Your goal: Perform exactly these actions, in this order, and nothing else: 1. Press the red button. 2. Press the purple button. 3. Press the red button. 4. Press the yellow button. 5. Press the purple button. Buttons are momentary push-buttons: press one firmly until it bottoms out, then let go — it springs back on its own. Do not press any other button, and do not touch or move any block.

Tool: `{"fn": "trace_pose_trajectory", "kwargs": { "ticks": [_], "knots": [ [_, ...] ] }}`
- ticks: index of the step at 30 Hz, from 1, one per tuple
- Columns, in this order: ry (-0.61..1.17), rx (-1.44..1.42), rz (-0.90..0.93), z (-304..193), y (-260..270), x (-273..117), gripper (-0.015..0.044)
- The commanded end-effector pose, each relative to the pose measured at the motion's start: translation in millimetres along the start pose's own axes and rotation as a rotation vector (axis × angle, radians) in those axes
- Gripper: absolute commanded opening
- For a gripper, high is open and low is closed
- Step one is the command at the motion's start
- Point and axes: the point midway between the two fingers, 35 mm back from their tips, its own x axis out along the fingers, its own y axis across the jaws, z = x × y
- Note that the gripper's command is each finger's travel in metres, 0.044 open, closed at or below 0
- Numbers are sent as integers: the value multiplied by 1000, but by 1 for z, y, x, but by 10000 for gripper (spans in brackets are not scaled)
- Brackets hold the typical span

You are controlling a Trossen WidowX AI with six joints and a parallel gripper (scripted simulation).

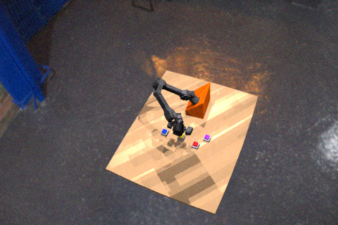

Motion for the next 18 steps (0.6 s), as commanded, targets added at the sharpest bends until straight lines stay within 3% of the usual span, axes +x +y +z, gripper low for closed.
{"fn": "trace_pose_trajectory", "kwargs": {
  "ticks": [1, 18],
  "knots": [
    [-18, -6, -1, 3, 1, 3, 20],
    [-18, -6, -2, 3, 1, 30, 20]
  ]
}}
